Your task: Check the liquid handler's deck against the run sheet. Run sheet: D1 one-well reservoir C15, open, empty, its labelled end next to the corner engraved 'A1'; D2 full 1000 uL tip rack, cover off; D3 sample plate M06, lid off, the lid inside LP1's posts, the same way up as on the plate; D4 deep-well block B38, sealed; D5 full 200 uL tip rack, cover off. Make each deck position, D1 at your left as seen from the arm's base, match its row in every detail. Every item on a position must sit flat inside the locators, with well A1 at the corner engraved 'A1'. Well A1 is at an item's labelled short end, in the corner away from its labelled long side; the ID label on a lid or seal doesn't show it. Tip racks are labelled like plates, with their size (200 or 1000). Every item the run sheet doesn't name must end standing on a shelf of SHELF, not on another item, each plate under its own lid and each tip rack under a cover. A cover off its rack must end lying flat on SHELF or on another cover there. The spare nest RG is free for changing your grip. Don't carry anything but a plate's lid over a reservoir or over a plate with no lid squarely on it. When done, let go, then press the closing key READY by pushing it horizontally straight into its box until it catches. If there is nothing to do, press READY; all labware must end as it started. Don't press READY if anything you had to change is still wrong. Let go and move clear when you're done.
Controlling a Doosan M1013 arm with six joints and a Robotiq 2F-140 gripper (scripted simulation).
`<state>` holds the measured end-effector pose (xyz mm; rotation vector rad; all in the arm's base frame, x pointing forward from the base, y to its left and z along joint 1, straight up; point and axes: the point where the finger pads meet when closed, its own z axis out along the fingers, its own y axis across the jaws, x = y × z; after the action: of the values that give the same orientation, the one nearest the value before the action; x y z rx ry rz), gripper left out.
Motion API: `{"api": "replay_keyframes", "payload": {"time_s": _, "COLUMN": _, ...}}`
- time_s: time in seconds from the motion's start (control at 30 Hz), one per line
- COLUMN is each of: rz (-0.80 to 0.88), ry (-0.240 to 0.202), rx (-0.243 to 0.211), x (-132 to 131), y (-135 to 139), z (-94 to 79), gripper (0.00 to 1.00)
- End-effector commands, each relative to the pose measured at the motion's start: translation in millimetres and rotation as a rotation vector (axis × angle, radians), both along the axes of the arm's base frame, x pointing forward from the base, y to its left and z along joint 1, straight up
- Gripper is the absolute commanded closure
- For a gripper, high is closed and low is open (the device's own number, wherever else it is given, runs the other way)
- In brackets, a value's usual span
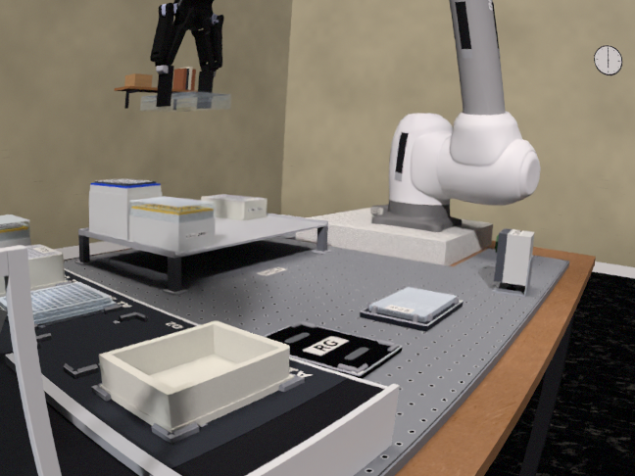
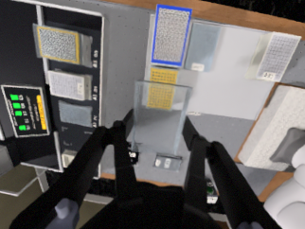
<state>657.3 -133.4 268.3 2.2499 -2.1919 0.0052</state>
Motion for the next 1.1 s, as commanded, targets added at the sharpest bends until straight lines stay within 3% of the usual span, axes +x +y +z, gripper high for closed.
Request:
{"api": "replay_keyframes", "payload": {"time_s": 0.0, "rz": 0.0, "ry": -0.001, "rx": 0.0, "x": 1, "y": 16, "z": 0.9, "gripper": 0.9}}
{"api": "replay_keyframes", "payload": {"time_s": 0.73, "rz": 0.0, "ry": -0.001, "rx": 0.0, "x": 2, "y": 115, "z": 0.6, "gripper": 0.9}}
{"api": "replay_keyframes", "payload": {"time_s": 1.07, "rz": 0.0, "ry": -0.001, "rx": 0.0, "x": 27, "y": 115, "z": 0.7, "gripper": 0.9}}
